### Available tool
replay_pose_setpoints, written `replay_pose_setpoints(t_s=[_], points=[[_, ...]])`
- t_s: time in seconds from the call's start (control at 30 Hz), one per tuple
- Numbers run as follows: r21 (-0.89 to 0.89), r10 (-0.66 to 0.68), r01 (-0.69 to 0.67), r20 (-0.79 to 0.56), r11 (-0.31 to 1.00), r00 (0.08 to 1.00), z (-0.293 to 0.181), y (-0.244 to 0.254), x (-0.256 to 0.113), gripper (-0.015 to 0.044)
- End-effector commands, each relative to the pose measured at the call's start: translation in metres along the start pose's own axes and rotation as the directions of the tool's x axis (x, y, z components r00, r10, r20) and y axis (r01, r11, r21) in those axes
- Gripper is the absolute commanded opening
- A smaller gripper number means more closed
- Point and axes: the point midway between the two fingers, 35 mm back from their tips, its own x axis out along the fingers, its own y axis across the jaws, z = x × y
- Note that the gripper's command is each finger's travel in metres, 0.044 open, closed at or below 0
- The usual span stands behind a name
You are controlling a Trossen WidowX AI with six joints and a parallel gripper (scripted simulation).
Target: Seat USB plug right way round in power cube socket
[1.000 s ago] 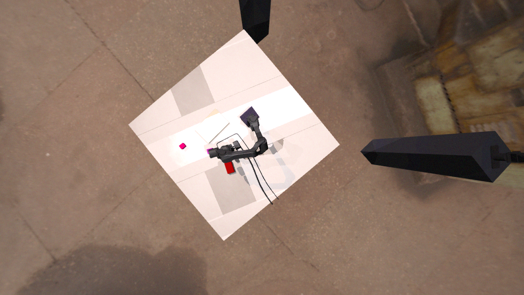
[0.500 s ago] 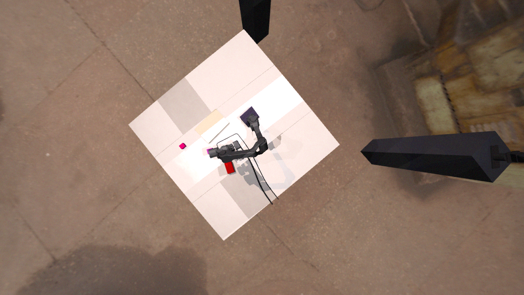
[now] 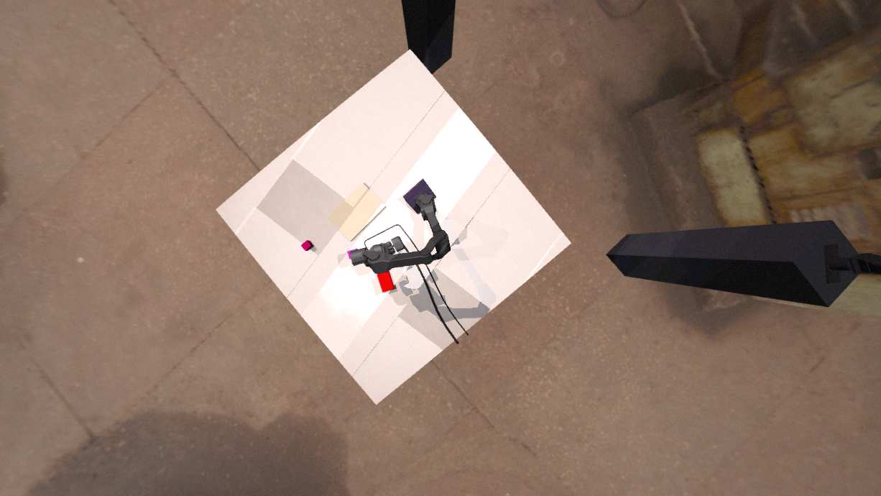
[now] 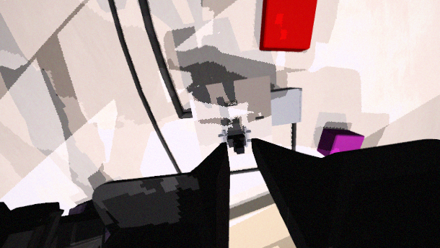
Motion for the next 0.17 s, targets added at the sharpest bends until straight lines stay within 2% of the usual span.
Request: replay_pose_setpoints(t_s=[0.0,0.13], points=[[-0.003,0.002,-0.002,-0.002,1.0,1.0,-0.0003,-0.0003,-0.0037,0.0095],[-0.003,0.002,-0.002,-0.002,1.0,1.0,-0.0004,-0.0003,-0.0077,0.0095]])
